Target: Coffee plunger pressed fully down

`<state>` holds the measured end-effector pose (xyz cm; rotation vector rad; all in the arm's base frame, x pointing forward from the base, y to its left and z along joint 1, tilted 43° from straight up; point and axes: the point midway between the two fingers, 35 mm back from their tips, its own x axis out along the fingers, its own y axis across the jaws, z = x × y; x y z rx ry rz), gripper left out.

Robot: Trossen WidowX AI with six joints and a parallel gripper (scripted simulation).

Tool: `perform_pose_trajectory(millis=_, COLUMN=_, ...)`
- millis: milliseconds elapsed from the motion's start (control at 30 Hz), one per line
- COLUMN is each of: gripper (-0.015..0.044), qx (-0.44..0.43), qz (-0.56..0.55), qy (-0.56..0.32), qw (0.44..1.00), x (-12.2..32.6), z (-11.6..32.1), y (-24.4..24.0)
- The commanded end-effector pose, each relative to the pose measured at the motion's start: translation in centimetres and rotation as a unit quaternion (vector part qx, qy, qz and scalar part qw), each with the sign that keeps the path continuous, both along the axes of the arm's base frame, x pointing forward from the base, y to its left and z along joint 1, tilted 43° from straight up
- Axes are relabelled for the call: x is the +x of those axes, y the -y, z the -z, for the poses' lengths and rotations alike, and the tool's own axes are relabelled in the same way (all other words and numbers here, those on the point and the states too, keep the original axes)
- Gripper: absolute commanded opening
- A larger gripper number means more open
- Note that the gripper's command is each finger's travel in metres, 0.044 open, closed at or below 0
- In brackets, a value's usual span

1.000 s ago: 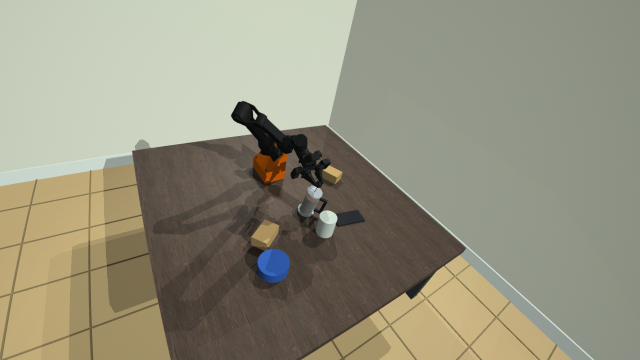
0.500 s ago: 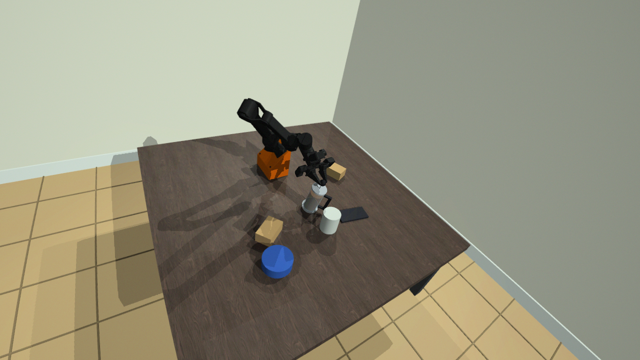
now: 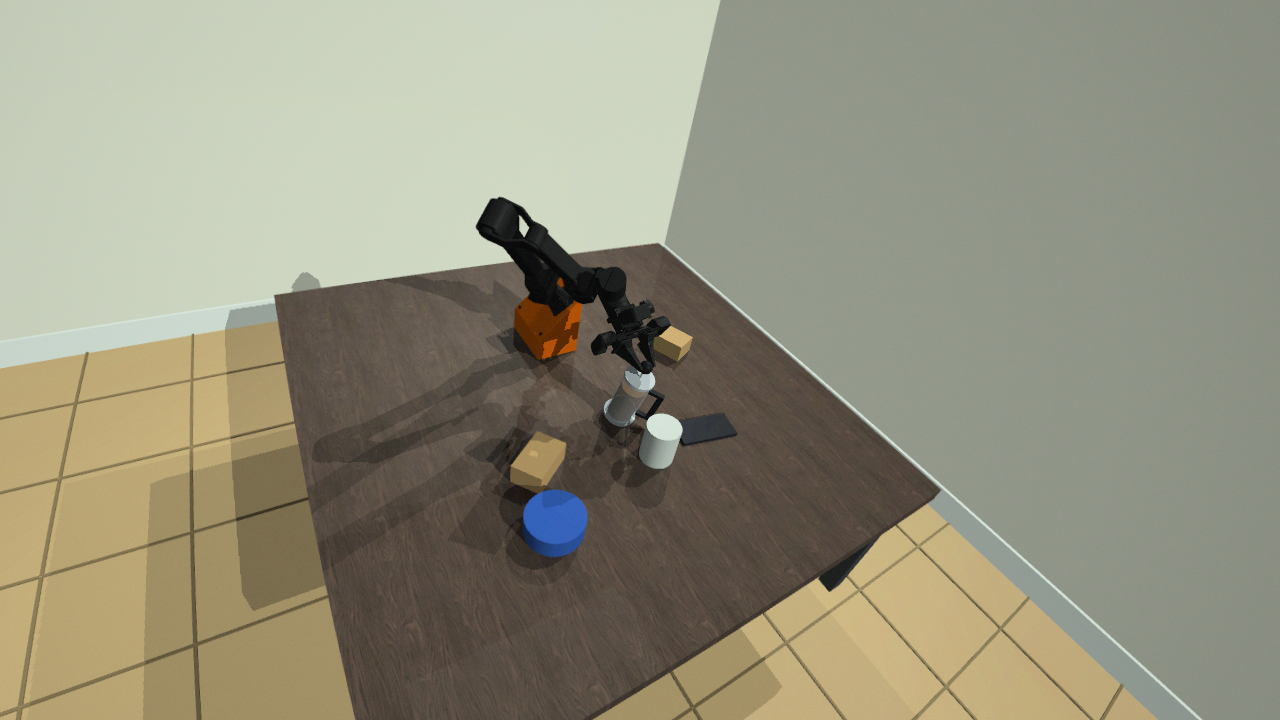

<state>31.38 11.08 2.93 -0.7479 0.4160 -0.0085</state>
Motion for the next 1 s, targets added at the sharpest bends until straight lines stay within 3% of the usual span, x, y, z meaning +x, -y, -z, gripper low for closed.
perform_pose_trajectory(millis=0, gripper=0.0119, qx=-0.011, qz=0.007, qy=-0.009, qw=1.000, x=0.01, z=0.52, y=0.50)
perform_pose_trajectory(millis=967, gripper=0.0119, qx=-0.005, qz=0.003, qy=-0.003, qw=1.000, x=0.33, z=0.27, y=-0.01)
